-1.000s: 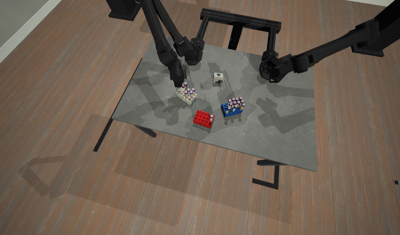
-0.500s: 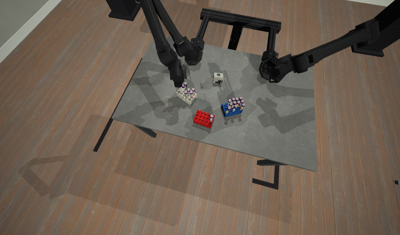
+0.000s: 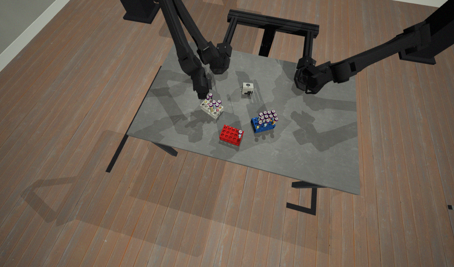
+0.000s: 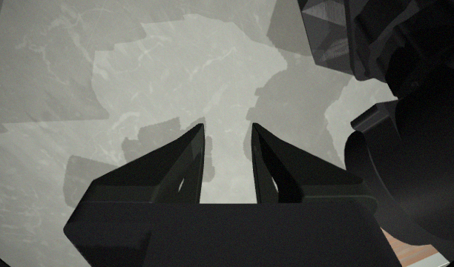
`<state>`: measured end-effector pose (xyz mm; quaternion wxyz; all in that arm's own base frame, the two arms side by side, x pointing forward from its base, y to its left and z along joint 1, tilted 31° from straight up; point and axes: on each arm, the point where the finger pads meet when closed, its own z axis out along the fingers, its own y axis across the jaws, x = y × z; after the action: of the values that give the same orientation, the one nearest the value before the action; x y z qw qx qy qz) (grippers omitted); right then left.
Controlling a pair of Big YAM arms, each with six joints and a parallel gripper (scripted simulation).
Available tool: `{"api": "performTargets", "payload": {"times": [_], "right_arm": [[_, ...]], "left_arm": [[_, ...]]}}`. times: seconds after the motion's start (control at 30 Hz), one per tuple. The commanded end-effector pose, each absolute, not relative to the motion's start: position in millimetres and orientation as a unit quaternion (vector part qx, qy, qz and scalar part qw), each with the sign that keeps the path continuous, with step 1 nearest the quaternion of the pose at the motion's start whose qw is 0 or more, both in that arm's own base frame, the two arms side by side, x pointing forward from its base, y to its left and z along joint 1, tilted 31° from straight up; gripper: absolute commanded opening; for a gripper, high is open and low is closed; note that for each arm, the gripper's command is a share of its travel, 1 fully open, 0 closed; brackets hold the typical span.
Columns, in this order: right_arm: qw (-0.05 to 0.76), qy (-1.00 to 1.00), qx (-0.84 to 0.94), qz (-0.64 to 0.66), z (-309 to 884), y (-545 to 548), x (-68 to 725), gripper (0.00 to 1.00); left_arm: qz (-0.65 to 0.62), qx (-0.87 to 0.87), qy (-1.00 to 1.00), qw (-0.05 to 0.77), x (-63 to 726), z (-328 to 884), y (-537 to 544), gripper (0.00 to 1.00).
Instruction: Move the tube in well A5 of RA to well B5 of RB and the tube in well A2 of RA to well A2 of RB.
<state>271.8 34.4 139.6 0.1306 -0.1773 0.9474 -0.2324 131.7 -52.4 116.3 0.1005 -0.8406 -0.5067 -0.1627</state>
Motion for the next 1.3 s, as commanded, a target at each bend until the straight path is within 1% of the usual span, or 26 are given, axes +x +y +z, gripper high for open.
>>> {"api": "performTargets", "payload": {"times": [0.0, 0.1, 0.13, 1.27], "right_arm": [[0.139, 0.947, -0.176, -0.230, 146.1, 37.0, 277.4, 0.24], [0.139, 0.947, -0.176, -0.230, 146.1, 37.0, 277.4, 0.24], [0.139, 0.947, -0.176, -0.230, 146.1, 37.0, 277.4, 0.30], [0.139, 0.947, -0.176, -0.230, 146.1, 37.0, 277.4, 0.30]], "left_arm": [[-0.165, -0.840, -0.509, 0.088, 137.4, 125.4, -58.7, 0.30], [-0.165, -0.840, -0.509, 0.088, 137.4, 125.4, -58.7, 0.30], [-0.165, -0.840, -0.509, 0.088, 137.4, 125.4, -58.7, 0.30], [-0.165, -0.840, -0.509, 0.088, 137.4, 125.4, -58.7, 0.30]]}}
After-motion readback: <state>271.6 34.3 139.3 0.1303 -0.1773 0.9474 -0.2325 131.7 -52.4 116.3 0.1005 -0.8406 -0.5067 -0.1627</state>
